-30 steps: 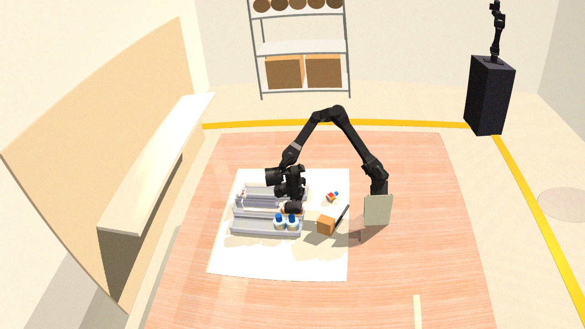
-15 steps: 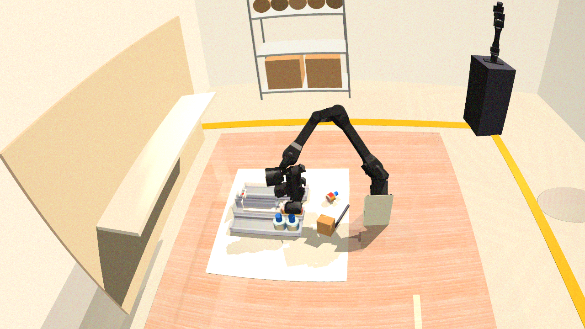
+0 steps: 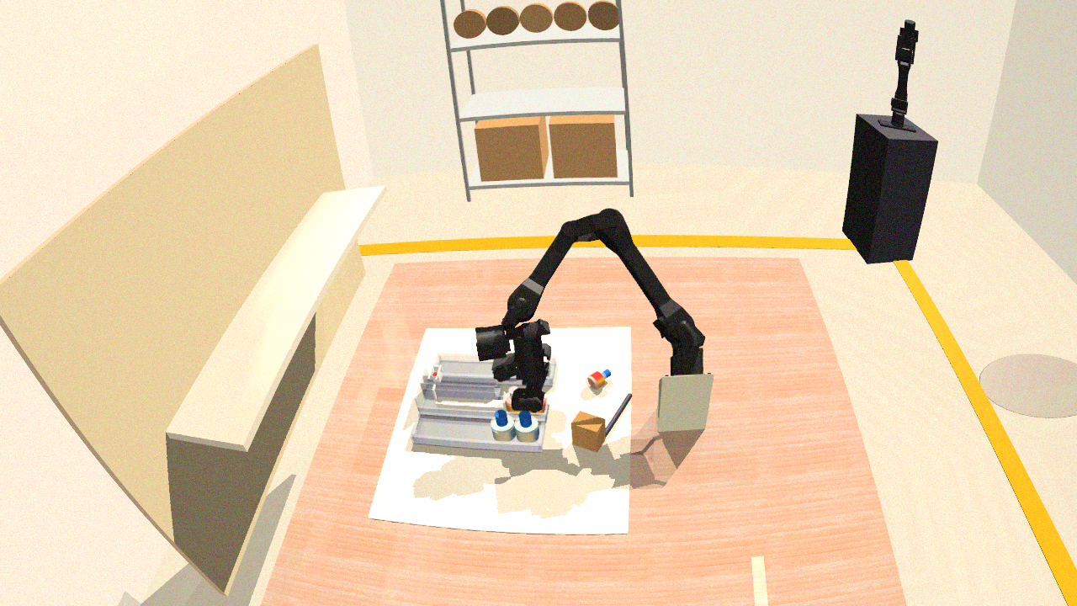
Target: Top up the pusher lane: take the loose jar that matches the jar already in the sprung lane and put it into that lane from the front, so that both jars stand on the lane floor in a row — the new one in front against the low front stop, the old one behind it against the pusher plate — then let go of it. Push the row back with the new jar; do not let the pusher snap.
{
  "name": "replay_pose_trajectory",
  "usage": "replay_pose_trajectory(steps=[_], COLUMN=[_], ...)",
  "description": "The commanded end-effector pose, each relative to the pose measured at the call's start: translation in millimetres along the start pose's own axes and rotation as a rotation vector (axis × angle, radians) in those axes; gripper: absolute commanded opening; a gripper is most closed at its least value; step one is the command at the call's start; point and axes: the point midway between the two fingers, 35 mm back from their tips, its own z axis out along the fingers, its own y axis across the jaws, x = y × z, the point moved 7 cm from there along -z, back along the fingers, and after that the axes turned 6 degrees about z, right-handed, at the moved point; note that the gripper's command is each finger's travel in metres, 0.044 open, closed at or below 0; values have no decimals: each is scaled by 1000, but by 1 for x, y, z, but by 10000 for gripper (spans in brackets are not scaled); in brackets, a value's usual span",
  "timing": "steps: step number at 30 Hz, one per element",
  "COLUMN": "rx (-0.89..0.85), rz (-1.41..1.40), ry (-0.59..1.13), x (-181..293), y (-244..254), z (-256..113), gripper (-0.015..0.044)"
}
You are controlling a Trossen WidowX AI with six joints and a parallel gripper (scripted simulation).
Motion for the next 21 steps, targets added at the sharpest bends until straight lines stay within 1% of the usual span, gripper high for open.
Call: replay_pose_trajectory(steps=[1, 7, 14, 21], rx=[2, 1, 1, 1], rz=[2, 2, 2, 1], ry=[-1, 0, 0, 0], x=[0, 0, 2, 21], y=[0, 0, 0, -1], z=[-2, -19, -20, -21], gripper=[309, 309, 309, 309])
